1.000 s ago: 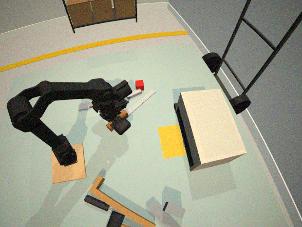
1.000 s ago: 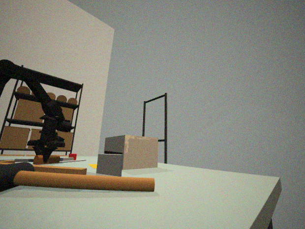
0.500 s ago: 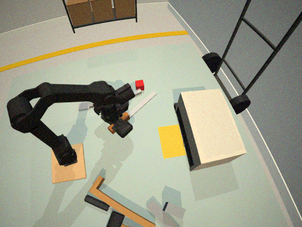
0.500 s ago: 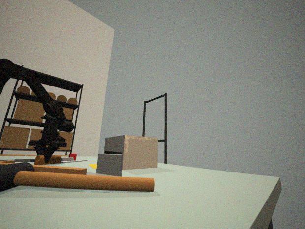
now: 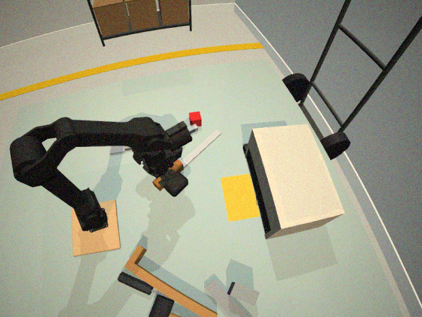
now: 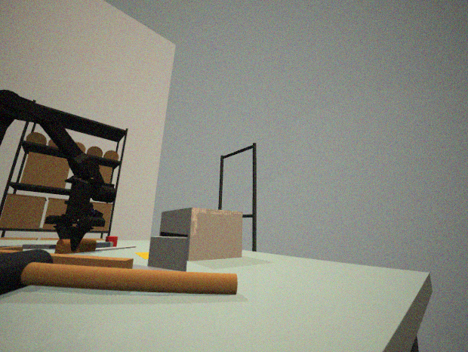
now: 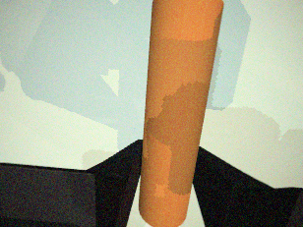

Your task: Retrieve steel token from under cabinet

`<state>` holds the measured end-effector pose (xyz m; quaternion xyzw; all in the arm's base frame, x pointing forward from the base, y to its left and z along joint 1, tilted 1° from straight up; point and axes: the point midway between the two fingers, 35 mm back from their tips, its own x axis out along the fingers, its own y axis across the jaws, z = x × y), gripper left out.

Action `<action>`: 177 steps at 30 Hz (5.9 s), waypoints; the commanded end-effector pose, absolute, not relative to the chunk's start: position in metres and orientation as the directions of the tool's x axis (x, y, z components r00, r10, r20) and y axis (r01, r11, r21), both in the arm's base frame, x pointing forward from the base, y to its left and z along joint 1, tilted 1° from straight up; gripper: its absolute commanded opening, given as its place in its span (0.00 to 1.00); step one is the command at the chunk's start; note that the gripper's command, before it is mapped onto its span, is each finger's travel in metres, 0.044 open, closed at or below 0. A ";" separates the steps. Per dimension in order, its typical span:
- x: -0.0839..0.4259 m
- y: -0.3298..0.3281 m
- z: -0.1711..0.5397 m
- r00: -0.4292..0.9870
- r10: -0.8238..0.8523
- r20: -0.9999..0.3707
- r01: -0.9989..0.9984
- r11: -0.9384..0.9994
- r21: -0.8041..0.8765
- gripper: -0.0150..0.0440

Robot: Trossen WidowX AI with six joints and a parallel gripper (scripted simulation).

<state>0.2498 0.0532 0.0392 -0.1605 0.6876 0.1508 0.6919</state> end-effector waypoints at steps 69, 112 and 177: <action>0.259 -0.019 0.041 0.014 -0.018 -1.000 -0.434 0.901 -0.022 0.25; 0.249 -0.061 0.042 0.013 -0.022 -1.000 -0.434 0.901 -0.025 0.25; 0.229 -0.124 0.043 0.011 -0.027 -1.000 -0.434 0.901 -0.029 0.25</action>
